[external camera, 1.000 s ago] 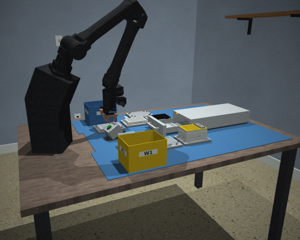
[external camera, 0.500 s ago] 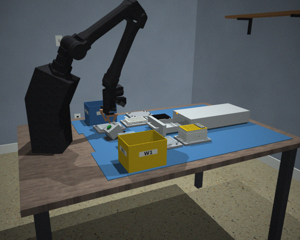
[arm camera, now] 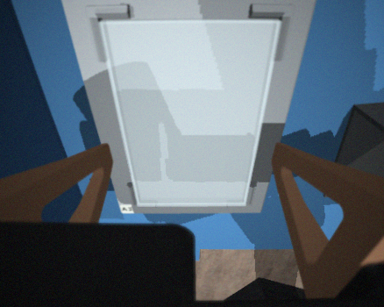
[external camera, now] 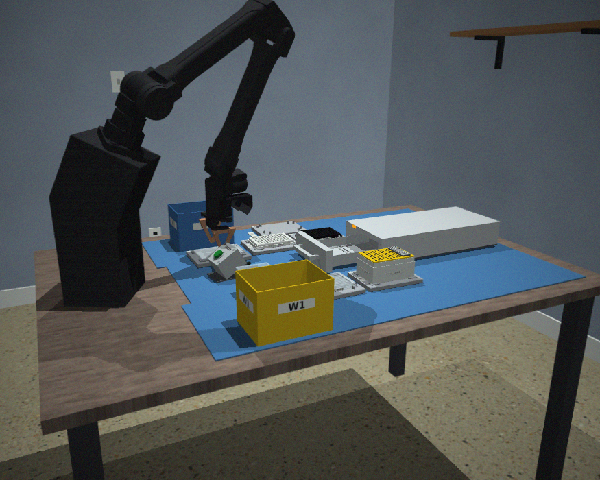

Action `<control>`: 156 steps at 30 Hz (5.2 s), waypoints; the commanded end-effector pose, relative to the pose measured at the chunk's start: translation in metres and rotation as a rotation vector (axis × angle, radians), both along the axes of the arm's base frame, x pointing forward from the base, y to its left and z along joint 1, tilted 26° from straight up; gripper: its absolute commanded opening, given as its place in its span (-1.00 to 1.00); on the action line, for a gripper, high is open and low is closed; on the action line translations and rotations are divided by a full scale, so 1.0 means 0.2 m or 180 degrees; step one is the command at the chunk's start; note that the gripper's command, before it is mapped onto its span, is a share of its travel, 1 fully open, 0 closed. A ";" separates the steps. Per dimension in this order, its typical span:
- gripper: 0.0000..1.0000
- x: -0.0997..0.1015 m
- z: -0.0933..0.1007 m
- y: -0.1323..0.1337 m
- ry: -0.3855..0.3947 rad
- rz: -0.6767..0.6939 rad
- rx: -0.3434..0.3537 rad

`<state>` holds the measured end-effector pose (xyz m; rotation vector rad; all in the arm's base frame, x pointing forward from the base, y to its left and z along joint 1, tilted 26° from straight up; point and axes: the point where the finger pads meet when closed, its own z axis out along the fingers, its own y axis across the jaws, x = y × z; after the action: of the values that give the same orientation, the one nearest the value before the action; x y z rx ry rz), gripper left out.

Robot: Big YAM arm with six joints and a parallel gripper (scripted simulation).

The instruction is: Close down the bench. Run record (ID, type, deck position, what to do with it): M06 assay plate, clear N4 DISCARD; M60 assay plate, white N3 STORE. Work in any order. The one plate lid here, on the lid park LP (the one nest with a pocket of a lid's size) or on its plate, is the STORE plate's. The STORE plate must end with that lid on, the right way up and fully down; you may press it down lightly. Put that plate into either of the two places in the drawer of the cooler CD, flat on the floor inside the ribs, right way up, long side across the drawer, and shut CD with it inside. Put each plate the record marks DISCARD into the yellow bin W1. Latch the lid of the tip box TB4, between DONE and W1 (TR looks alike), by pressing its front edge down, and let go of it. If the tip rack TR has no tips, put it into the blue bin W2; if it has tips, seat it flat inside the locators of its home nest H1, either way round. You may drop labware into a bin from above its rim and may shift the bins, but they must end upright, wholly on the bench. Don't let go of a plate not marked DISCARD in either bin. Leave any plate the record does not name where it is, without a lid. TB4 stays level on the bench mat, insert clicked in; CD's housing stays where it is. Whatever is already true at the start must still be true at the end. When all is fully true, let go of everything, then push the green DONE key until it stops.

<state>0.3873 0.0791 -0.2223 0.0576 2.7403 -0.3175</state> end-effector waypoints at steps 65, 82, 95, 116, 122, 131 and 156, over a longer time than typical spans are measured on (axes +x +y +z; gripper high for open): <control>1.00 0.06 -0.10 -0.03 -0.0026 0.0020 0.0004; -1.00 0.06 -0.10 -0.03 -0.0026 0.0020 0.0003; -1.00 0.06 -0.10 -0.03 -0.0026 0.0020 0.0003; -1.00 0.06 -0.10 -0.03 -0.0026 0.0020 0.0003; -1.00 0.06 -0.10 -0.03 -0.0026 0.0020 0.0003; -1.00 0.06 -0.10 -0.03 -0.0026 0.0020 0.0003; -1.00 0.02 -0.02 0.01 -0.0018 0.0028 0.0014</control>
<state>0.3946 0.0759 -0.2356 0.0538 2.7378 -0.3149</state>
